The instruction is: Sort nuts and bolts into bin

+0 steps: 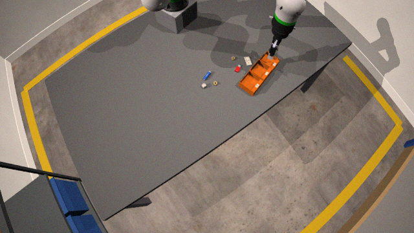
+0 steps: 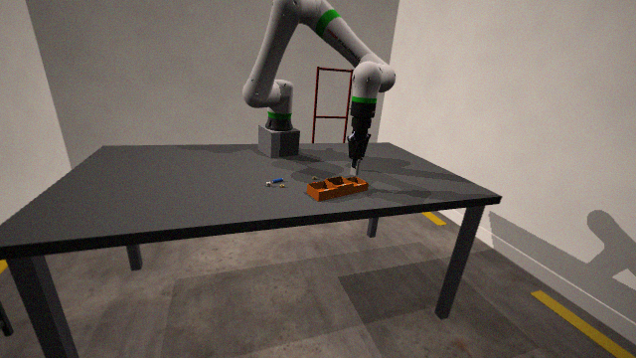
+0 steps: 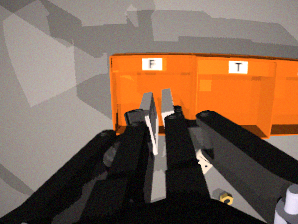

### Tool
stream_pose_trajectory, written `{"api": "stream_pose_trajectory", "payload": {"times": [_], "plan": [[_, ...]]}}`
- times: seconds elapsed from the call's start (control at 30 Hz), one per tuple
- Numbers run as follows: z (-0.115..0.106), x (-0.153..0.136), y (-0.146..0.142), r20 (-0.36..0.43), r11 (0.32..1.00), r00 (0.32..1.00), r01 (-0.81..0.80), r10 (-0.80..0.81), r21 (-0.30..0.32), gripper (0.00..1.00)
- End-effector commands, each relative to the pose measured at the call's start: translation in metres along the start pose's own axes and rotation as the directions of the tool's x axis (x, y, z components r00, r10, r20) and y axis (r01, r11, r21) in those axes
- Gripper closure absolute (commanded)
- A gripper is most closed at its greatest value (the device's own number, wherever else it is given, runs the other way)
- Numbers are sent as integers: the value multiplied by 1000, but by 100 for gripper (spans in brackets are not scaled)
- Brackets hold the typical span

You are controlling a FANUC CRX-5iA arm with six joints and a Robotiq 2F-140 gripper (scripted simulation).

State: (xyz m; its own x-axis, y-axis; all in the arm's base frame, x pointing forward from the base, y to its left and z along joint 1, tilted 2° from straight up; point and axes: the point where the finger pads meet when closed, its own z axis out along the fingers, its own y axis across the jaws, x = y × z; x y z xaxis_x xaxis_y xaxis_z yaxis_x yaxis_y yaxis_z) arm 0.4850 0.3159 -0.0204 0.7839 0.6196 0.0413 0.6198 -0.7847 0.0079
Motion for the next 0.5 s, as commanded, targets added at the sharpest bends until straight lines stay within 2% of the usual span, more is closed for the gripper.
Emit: {"api": "stream_pose_trajectory", "payload": {"times": [0.0,0.47], "plan": [[7,0,0,-1,1000,1000,0,0,0,95],[39,0,0,-1,1000,1000,0,0,0,95]]}}
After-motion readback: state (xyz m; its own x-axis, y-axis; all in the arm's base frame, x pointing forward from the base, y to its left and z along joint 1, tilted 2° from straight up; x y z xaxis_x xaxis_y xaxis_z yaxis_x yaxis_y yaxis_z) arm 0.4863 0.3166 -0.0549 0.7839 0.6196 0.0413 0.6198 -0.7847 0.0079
